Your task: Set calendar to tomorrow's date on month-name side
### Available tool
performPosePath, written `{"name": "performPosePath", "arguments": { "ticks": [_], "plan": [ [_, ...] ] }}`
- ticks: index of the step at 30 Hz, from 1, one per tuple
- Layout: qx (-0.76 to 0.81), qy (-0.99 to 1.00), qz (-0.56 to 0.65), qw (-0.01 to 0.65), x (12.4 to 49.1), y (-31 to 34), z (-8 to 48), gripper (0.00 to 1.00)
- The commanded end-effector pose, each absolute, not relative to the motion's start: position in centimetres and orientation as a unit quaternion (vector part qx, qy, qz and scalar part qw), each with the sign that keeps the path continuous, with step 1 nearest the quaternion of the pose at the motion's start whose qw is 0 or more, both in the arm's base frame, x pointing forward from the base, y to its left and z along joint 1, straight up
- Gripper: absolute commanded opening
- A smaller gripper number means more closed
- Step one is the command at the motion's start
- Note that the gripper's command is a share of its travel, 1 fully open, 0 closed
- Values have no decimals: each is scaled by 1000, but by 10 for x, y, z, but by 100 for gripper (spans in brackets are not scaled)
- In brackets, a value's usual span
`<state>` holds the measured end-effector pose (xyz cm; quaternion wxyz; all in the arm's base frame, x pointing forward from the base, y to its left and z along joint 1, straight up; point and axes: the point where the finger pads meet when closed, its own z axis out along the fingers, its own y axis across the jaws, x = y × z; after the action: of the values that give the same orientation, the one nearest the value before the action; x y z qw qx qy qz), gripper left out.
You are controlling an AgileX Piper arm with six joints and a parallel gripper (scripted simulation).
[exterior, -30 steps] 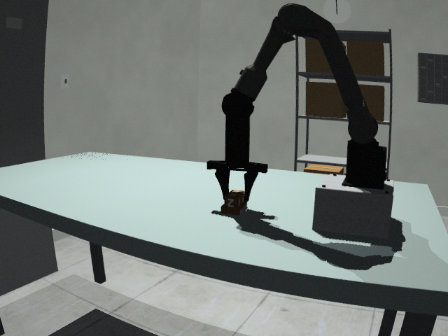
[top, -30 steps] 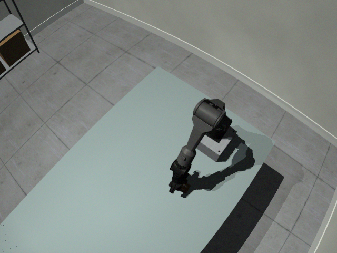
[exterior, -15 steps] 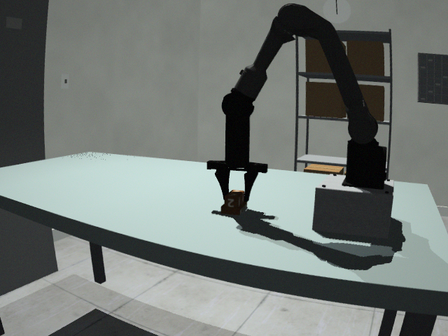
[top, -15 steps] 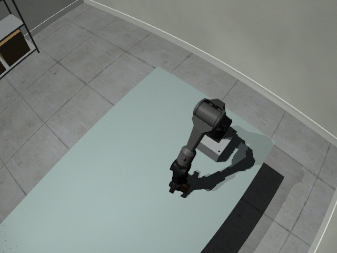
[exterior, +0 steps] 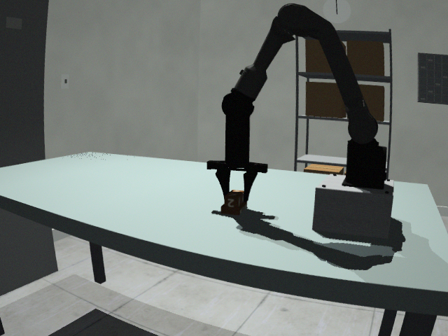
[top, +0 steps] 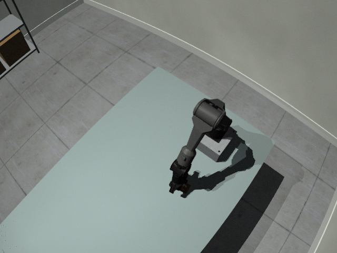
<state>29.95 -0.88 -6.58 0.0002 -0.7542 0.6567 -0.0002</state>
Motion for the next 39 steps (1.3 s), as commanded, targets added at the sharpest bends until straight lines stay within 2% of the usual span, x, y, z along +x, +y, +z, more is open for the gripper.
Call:
{"name": "performPosePath", "arguments": {
  "ticks": [1,33,39],
  "plan": [
    [-754,656,-1,0,299,-9,-66,38],
    [-754,656,-1,0,299,-9,-66,38],
    [-754,656,-2,2,301,-9,-48,38]
  ]
}}
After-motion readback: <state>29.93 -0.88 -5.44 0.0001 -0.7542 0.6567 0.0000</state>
